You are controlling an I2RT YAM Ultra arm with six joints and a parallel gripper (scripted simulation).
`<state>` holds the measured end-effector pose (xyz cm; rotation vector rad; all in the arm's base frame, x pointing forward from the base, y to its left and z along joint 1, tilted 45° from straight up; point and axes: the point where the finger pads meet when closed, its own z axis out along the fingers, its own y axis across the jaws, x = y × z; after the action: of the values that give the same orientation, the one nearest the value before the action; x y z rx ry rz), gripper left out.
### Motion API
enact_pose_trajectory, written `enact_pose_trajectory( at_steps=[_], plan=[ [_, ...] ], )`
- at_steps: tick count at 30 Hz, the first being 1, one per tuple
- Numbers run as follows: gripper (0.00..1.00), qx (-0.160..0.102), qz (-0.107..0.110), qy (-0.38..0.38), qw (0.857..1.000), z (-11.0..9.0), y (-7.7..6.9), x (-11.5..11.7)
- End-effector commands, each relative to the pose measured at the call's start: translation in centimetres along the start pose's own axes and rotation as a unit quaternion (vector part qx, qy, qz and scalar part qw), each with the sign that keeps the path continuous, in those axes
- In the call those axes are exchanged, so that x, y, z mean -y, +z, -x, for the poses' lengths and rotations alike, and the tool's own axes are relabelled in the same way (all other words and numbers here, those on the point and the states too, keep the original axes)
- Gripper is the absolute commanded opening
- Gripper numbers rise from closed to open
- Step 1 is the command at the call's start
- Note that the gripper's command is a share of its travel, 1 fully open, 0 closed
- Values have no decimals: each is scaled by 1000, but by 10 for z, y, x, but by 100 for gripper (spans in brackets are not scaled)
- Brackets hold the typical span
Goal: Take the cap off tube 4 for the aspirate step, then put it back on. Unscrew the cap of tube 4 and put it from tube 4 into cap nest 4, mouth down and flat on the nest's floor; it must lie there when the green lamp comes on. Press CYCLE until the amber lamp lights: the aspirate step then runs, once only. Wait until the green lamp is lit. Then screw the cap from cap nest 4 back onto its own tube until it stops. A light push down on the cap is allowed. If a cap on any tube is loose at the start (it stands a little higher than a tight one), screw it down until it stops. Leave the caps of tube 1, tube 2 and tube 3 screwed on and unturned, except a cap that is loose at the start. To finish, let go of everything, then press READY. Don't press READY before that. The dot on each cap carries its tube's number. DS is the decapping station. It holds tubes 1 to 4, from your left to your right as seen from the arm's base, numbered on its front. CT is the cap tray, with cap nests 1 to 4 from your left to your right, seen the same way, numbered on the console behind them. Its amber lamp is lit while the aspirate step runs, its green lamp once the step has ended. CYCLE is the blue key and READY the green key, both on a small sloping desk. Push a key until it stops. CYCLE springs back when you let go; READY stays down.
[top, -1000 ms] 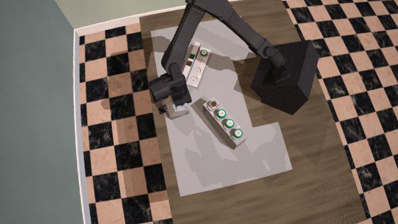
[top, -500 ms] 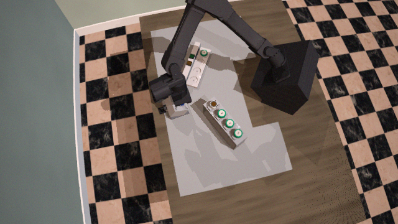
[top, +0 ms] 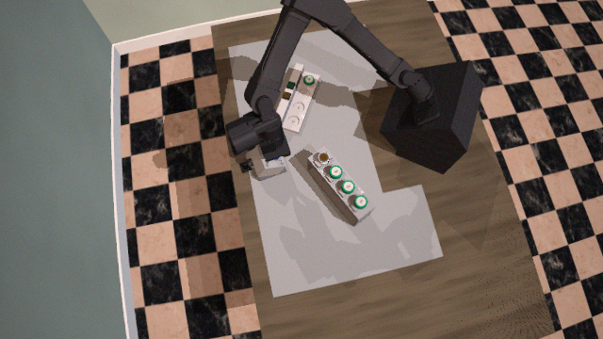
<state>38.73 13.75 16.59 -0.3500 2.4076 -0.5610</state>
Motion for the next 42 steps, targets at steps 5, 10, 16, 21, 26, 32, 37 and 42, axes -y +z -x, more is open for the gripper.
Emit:
enact_pose_trajectory(
  at_steps=[5, 10, 16, 21, 26, 32, 37, 42],
  plan=[
    [0, 12, 4, 2, 1000, 6, -7, -3],
    [0, 12, 4, 2, 1000, 7, -7, -3],
    [0, 12, 4, 2, 1000, 7, -8, -3],
    [0, 12, 4, 2, 1000, 7, -8, -2],
    [0, 12, 4, 2, 1000, 8, -8, -2],
    [0, 12, 4, 2, 1000, 8, -8, -2],
    [0, 12, 4, 2, 1000, 8, -7, -2],
    [0, 12, 4, 2, 1000, 8, -4, -2]
  ],
)
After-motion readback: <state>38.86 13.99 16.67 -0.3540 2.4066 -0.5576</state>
